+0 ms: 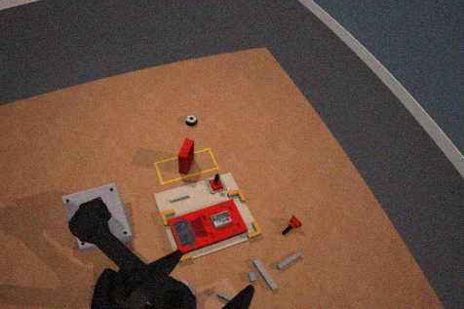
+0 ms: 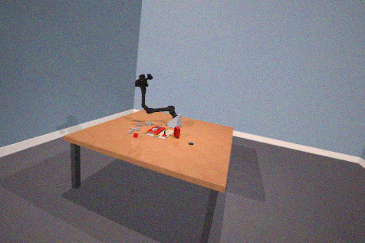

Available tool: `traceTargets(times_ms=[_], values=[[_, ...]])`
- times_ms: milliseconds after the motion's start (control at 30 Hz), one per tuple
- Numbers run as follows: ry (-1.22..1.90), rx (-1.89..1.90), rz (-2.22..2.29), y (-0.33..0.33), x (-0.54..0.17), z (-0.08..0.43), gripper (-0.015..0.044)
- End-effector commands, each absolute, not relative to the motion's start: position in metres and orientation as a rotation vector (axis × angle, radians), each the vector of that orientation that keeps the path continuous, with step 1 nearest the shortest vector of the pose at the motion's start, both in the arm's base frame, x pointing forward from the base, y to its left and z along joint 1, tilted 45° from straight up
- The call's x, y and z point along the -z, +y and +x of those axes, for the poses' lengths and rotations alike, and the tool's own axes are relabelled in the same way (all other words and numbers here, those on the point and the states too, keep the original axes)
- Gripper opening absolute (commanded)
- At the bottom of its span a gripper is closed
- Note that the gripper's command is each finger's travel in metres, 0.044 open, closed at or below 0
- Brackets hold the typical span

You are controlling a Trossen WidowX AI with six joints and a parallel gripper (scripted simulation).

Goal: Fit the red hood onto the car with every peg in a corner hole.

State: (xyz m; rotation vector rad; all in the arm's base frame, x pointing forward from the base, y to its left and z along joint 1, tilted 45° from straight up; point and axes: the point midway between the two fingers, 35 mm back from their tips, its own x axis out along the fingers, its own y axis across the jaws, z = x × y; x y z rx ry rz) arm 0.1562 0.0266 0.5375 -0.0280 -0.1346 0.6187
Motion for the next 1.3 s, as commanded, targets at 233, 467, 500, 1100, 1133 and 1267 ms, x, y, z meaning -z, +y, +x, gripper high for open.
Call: traceTargets(times_ms=[233,467,500,1100,1133,1267], values=[[-0.131,-0.600,0.041,0.075,-0.545,0.127,0.0230],[-0.098,-0.585,0.107,0.130,-0.538,0.108,0.0046],[-0.090,-0.583,0.117,0.138,-0.536,0.107,0.0020],[0.050,-0.517,0.217,0.251,-0.477,0.121,0.0000],[0.064,-0.512,0.228,0.257,-0.472,0.124,0.0000],[0.130,-0.480,0.272,0.281,-0.447,0.137,0.0000]])
